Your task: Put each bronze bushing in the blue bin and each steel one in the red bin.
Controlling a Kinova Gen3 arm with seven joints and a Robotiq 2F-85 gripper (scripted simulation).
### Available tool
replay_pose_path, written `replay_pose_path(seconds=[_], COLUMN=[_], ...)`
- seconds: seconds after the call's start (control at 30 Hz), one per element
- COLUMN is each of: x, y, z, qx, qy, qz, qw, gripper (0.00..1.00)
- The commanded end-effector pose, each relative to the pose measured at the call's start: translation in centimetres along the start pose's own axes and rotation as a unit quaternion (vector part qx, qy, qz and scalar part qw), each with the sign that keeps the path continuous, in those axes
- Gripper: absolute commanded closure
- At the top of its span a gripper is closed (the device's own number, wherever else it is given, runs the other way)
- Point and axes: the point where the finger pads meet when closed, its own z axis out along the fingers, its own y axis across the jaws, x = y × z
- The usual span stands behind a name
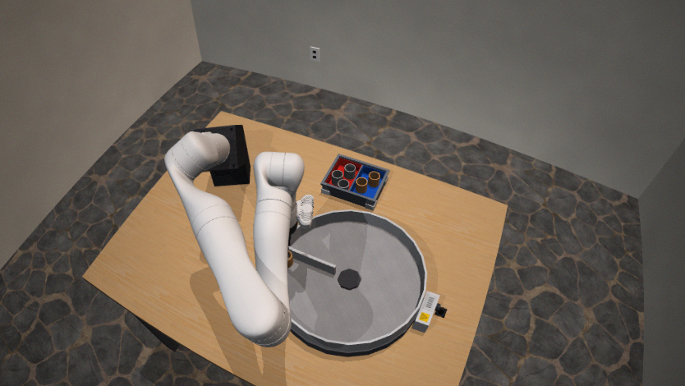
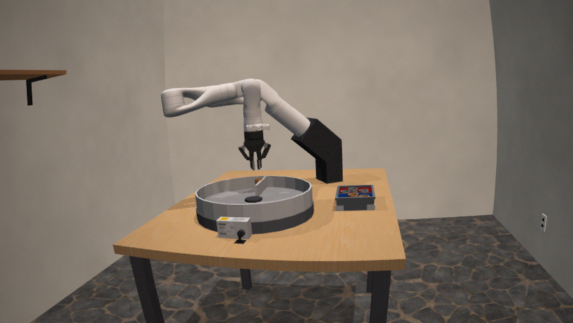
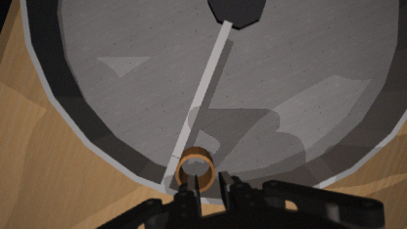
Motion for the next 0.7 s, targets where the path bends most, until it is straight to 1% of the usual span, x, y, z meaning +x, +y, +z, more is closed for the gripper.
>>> replay_pose_path(seconds=[0.0,0.13,0.23,0.3,0.37,0.47,0.67], x=[-0.2,-0.1,-0.1,-0.1,-0.1,0.0,0.0], y=[0.1,0.1,0.1,0.1,0.1,0.2,0.2], z=[0.7,1.9,1.9,2.5,2.5,3.4,3.4], qx=[-0.005,-0.008,-0.008,-0.009,-0.009,-0.011,-0.011], qy=[0.01,0.018,0.018,0.022,0.022,0.027,0.027], qz=[-0.005,-0.006,-0.006,-0.007,-0.007,-0.008,-0.008], qw=[1.0,1.0,1.0,1.0,1.0,1.0,1.0], gripper=[0.82,0.82,0.82,0.82,0.82,0.82,0.82])
